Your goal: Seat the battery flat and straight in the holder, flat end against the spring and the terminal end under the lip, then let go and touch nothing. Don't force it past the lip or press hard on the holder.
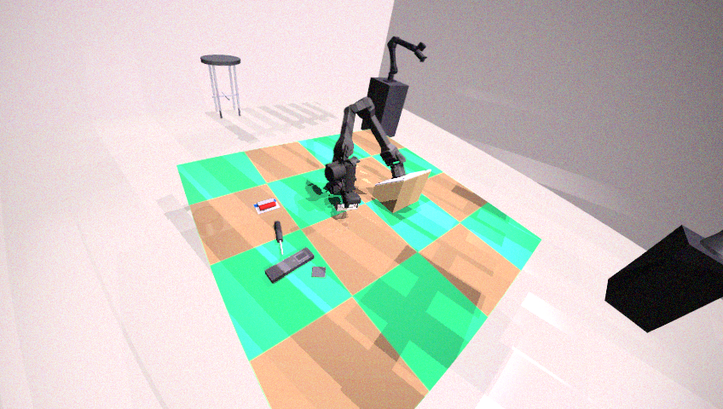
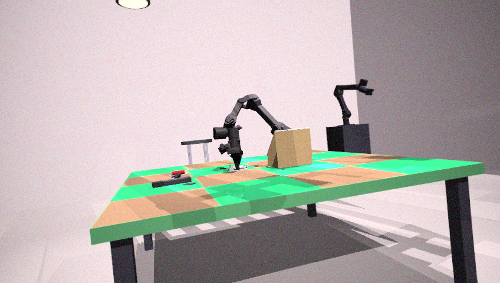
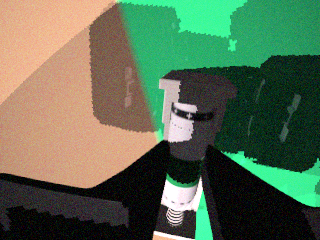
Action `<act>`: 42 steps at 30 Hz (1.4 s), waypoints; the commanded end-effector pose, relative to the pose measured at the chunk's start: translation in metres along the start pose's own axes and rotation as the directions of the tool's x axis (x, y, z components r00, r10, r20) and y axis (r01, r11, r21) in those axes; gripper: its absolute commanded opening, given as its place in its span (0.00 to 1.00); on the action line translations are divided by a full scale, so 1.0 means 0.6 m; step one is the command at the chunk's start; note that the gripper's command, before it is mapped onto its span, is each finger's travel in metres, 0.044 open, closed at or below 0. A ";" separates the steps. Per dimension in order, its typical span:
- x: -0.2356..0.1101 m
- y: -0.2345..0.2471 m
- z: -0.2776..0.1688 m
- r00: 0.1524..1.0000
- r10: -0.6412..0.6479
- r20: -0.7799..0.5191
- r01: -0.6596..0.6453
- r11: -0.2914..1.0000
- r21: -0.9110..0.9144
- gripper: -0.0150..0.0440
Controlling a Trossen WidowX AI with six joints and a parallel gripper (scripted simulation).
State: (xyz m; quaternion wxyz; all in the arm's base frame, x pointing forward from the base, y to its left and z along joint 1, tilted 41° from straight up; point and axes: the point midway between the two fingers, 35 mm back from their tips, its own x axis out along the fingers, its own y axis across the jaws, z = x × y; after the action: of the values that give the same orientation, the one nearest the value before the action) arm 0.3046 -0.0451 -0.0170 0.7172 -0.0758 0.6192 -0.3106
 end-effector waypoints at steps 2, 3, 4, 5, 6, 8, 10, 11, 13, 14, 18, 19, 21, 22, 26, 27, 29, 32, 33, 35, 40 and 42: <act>0.000 -0.001 0.005 1.000 -0.001 -0.001 0.001 1.000 -0.006 0.35; 0.000 -0.001 0.005 1.000 -0.001 -0.001 0.001 1.000 -0.006 0.35; 0.000 0.000 0.005 1.000 -0.001 0.000 0.001 1.000 -0.006 0.35; 0.000 0.000 0.005 1.000 -0.001 0.001 0.001 1.000 -0.006 0.35; 0.000 0.000 0.005 1.000 -0.001 0.002 0.001 1.000 -0.006 0.35; 0.000 0.000 0.005 1.000 -0.001 0.003 0.001 1.000 -0.006 0.35; 0.000 0.000 0.005 1.000 -0.001 0.003 0.001 1.000 -0.006 0.40; 0.000 0.000 0.005 1.000 -0.001 0.003 0.001 1.000 -0.006 0.44; 0.000 0.000 0.005 1.000 -0.001 0.003 0.001 1.000 -0.006 0.53; 0.000 0.000 0.005 1.000 -0.001 0.003 0.001 1.000 -0.006 0.53; -0.007 0.001 0.004 1.000 0.000 0.001 0.000 1.000 -0.005 0.53; -0.010 0.001 0.004 1.000 0.000 0.001 0.000 1.000 -0.004 0.53; -0.017 0.003 0.003 1.000 0.000 -0.001 0.000 1.000 -0.004 0.53; -0.021 0.003 0.002 1.000 0.000 -0.001 0.000 1.000 -0.003 0.53; -0.024 0.003 0.002 1.000 0.000 -0.002 0.000 1.000 -0.003 0.53; -0.024 0.003 0.002 1.000 0.000 -0.002 0.000 1.000 -0.003 0.53; -0.024 0.003 0.002 1.000 0.000 -0.002 0.000 1.000 -0.003 0.53; -0.044 0.008 0.000 1.000 -0.001 -0.005 0.001 1.000 -0.010 0.66; -0.061 0.011 0.000 1.000 0.000 -0.005 0.000 1.000 -0.009 0.70; -0.097 0.016 -0.001 1.000 0.002 -0.004 -0.002 1.000 -0.006 0.79; -0.141 0.020 -0.007 1.000 0.003 -0.004 -0.003 1.000 -0.003 1.00; -0.141 0.021 -0.008 1.000 0.003 -0.004 -0.003 1.000 -0.003 1.00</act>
State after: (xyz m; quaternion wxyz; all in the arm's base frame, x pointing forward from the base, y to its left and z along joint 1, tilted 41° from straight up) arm 0.3037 0.0068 0.0408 0.7192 -0.0800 0.6190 -0.3051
